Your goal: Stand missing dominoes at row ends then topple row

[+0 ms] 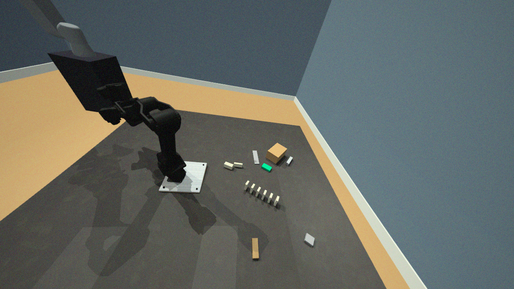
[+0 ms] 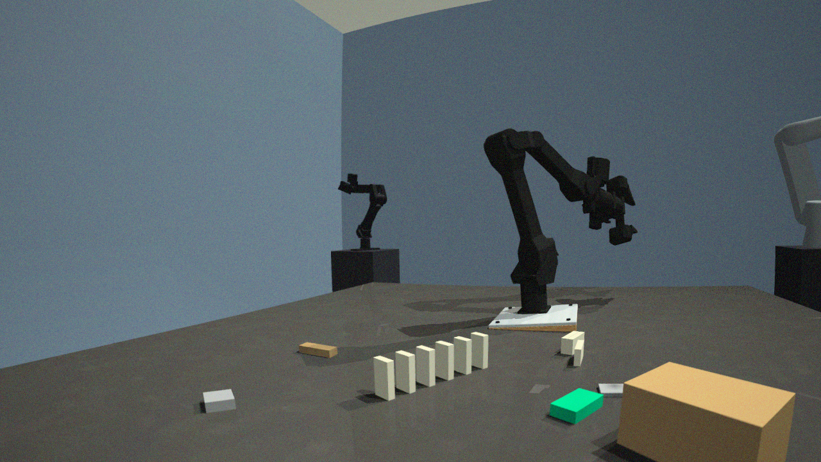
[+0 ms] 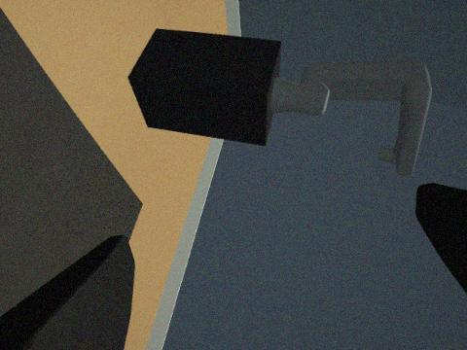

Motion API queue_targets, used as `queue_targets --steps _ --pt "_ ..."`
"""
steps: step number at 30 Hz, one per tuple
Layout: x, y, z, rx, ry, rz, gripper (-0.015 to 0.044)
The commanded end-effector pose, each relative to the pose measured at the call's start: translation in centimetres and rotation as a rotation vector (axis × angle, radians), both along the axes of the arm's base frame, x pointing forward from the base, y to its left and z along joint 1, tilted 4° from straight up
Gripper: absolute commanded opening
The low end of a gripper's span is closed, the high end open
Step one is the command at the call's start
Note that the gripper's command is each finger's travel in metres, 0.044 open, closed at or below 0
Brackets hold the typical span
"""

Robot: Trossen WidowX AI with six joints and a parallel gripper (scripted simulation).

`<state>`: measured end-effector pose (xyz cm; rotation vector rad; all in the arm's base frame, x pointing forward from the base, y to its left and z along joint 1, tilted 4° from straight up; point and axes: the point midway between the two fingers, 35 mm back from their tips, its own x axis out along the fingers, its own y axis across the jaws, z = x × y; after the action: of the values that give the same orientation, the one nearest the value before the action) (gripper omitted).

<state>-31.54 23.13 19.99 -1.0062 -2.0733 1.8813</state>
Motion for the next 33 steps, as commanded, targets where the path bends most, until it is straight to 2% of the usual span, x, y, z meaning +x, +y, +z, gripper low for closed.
queue_targets --steps 1,5,10,19,23,26,33 --pt "0.1 0.1 0.0 -0.003 0.000 -0.003 0.0426" --pt "1.9 2.6 -0.4 -0.065 -0.003 -0.084 0.0440" --pt "6.9 7.9 -1.6 -0.246 0.034 -0.319 0.0440" --pt "21.3 15.2 -3.9 -0.600 0.281 -0.933 0.0440" --pt "28.5 16.4 -5.0 -0.696 0.413 -1.202 0.0440" --pt "32.0 16.4 -5.5 -0.741 0.485 -1.333 0.0440" --pt "42.5 14.0 -7.1 -0.908 0.798 -1.781 0.0440"
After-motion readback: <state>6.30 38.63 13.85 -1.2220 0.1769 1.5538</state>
